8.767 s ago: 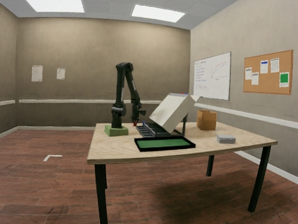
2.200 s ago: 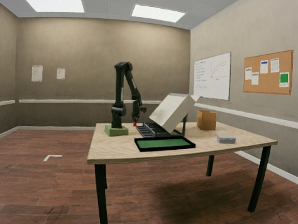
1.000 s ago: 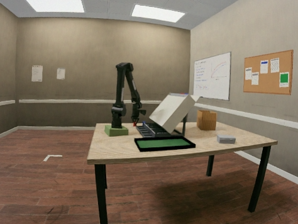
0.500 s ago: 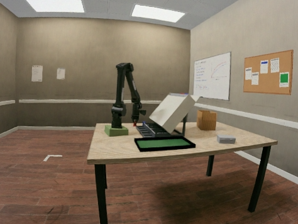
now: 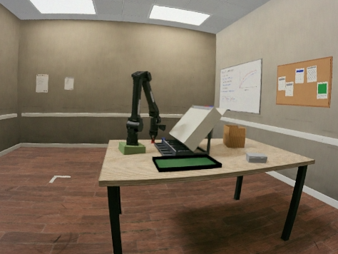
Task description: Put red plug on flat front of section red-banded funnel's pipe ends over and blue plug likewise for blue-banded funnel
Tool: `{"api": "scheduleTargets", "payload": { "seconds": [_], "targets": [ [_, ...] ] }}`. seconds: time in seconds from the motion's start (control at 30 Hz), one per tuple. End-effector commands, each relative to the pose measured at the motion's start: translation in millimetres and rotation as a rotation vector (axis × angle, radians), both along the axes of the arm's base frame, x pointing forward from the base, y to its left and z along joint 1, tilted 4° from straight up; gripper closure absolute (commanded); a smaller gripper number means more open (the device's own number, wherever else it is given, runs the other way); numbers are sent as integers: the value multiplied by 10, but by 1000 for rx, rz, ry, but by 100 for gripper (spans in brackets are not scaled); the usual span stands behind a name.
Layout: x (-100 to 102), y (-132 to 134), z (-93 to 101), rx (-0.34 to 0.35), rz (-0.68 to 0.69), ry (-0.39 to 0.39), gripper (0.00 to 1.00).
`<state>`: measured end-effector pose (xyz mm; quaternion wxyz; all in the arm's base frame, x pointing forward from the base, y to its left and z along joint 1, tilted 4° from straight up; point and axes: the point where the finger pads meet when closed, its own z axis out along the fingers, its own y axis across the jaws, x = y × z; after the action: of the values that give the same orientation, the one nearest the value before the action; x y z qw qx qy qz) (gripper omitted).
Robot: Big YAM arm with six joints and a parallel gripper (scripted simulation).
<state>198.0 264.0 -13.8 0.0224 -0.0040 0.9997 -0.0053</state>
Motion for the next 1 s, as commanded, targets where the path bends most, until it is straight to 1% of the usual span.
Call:
{"api": "scheduleTargets", "payload": {
  "seconds": [0.0, 0.5, 0.97],
  "targets": [
    [33, 45, 39, 12, 1, -10, 100],
    [33, 45, 39, 12, 1, -10, 100],
    [-34, 14, 1119, 12, 1, -10, 100]
  ]
}}
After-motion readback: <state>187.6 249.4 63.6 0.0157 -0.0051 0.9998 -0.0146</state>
